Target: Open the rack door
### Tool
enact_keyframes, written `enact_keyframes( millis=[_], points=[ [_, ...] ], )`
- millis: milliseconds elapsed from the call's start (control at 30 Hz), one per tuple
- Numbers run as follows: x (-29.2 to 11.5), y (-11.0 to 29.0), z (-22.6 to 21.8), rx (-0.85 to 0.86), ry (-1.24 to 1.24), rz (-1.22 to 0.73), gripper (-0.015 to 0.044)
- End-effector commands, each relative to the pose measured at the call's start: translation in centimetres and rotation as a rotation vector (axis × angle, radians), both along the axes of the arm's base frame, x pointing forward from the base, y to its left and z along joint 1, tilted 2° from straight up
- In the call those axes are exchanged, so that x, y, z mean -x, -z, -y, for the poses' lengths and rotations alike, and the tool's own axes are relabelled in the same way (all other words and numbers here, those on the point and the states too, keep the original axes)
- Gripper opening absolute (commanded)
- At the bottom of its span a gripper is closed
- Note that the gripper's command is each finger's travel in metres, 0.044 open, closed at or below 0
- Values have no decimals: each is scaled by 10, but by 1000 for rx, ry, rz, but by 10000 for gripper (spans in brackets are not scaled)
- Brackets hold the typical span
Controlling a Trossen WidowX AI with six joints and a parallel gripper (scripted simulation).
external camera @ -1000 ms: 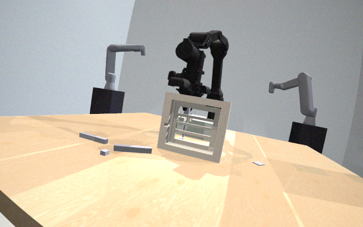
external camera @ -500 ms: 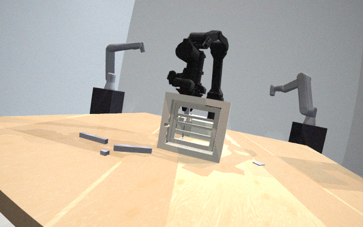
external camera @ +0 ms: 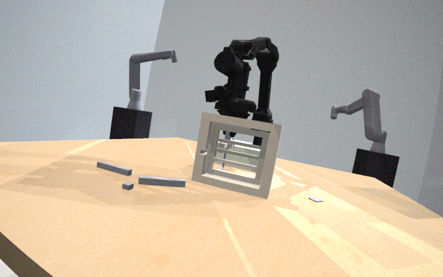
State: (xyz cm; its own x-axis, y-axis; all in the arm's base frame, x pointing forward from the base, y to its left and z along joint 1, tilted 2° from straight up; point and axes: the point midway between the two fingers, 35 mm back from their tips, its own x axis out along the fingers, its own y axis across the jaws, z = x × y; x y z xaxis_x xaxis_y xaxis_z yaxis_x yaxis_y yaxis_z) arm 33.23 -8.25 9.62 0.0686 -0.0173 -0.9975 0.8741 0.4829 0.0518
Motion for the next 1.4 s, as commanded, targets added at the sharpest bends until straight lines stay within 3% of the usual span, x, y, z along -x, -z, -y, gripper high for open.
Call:
enact_keyframes(
  millis=[0,1367],
  points=[
    [0,1,-1,15,-273,-5,289],
    [0,1,-1,155,-2300,-35,289]
  ],
)
